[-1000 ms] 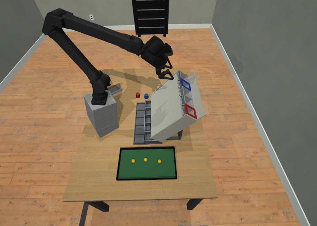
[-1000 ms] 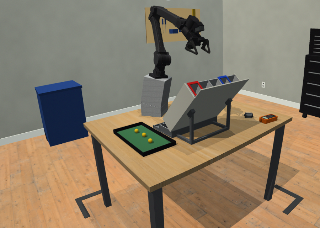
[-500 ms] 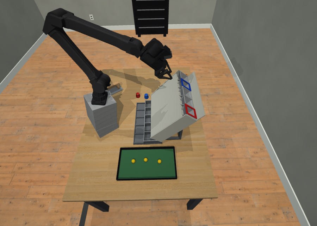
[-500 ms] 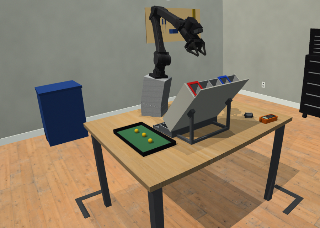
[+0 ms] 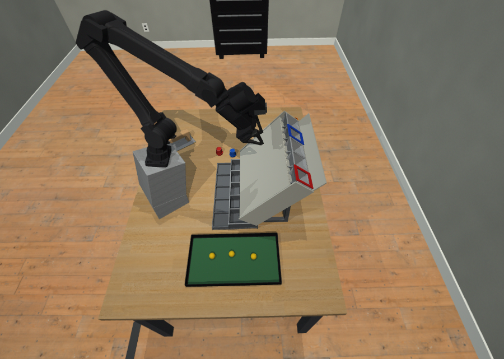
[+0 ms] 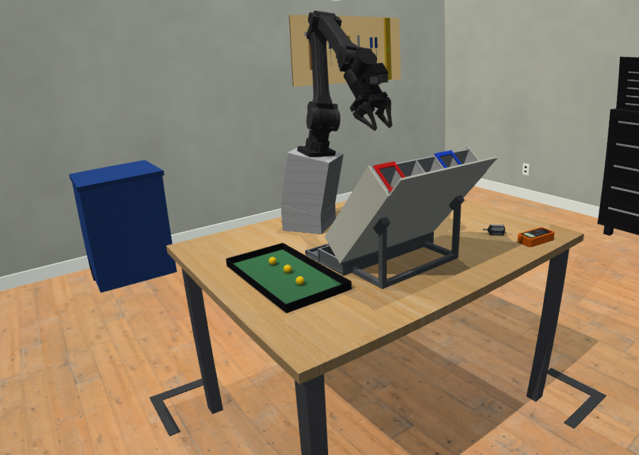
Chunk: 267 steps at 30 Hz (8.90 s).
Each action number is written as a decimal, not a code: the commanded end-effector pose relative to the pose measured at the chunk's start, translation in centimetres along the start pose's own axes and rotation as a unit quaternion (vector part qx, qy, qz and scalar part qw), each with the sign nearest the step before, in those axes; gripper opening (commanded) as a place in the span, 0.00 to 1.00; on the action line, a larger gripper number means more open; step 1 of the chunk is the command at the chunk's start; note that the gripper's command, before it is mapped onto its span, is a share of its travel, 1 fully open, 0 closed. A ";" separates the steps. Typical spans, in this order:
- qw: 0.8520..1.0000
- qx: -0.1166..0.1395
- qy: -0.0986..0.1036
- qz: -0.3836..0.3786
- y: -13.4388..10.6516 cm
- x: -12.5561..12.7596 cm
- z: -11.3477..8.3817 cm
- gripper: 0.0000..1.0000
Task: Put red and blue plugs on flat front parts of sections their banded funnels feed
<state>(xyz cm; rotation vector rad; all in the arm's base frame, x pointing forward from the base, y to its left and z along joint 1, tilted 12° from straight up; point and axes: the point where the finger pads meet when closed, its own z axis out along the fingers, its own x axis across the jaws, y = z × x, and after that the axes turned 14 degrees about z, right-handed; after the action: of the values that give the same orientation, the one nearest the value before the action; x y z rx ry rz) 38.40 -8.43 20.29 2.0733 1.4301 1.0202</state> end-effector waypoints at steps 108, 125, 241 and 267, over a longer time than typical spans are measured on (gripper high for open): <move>0.942 0.320 -0.102 -0.022 -23.7 -36.3 7.5 0.56; 0.941 0.324 -0.098 -0.019 -27.8 -37.3 13.1 0.56; 0.940 0.326 -0.097 -0.015 -32.0 -38.3 17.6 0.00; 0.940 0.326 -0.097 -0.015 -32.0 -38.3 17.6 0.00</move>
<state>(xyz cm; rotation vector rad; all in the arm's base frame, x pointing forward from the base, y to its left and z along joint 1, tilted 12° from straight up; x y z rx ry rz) 24.12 -29.97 -25.79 2.4956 1.8676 0.3209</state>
